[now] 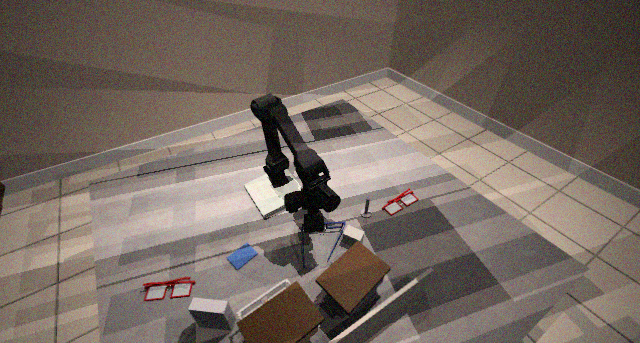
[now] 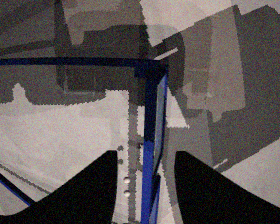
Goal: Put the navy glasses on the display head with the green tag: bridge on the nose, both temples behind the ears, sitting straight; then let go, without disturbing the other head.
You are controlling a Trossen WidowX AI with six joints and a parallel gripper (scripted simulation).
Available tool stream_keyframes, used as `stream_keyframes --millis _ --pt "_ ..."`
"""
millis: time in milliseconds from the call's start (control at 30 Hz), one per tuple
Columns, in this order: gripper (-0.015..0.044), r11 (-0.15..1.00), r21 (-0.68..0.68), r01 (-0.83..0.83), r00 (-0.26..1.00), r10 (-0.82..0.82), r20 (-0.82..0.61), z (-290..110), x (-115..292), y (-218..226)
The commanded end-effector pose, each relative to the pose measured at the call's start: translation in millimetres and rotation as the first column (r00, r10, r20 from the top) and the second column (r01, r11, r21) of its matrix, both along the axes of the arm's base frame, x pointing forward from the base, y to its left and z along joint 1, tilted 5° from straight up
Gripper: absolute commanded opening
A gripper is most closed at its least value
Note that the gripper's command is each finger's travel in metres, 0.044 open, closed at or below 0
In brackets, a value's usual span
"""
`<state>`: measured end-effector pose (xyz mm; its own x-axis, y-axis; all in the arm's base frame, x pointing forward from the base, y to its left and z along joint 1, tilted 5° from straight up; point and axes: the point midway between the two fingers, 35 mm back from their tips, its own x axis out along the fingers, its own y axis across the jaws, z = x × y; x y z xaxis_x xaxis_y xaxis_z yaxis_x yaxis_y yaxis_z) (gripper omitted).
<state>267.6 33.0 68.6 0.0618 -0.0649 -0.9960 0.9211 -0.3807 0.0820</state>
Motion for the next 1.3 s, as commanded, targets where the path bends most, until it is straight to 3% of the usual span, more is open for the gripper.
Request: stream_keyframes --millis 0,600,1267 --pt "0.0120 1.000 -0.005 0.003 1.000 -0.003 -0.002 -9.0 -0.9 -1.3" --pt "0.0120 1.000 -0.006 0.003 1.000 -0.003 -0.002 -37.0 -3.7 -2.9" --pt "0.0100 1.000 -0.002 0.008 1.000 -0.008 -0.009 -38.0 -1.7 -4.4"
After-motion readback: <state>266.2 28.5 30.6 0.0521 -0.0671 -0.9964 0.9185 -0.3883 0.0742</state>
